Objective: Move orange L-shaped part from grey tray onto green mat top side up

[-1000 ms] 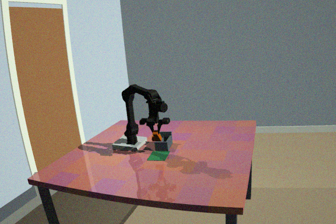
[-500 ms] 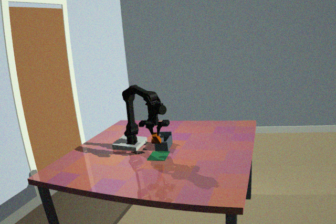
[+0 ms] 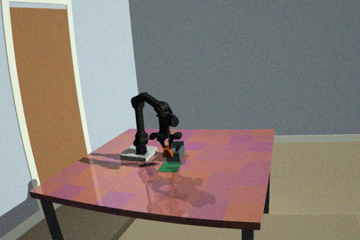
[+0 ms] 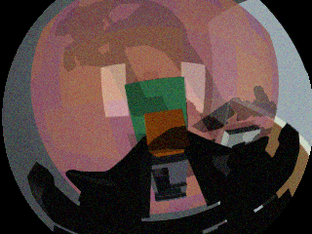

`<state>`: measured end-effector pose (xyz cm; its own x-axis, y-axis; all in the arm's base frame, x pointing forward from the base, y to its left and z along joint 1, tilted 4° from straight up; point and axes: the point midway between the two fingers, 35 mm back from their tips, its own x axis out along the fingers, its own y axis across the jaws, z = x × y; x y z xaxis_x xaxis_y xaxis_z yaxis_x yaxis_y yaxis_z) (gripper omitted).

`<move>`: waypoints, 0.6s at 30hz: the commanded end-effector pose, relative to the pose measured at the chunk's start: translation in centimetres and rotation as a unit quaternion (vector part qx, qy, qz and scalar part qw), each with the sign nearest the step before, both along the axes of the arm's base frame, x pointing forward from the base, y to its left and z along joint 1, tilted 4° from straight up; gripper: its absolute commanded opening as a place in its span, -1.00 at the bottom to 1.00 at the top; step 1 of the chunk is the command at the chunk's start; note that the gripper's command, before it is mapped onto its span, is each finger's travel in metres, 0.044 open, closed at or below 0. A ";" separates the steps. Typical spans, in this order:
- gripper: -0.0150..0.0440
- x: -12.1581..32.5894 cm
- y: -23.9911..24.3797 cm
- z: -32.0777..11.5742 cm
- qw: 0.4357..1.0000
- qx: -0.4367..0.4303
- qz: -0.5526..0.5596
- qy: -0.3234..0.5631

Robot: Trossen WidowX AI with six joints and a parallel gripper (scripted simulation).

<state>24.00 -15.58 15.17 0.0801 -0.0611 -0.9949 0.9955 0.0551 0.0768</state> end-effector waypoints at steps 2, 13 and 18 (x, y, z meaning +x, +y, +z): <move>-0.49 0.0 0.0 -0.9 1.000 0.003 0.003 0.001; -0.49 0.2 -0.1 -2.5 1.000 0.003 0.003 0.001; -0.49 0.2 -0.1 -3.3 1.000 0.003 0.003 0.001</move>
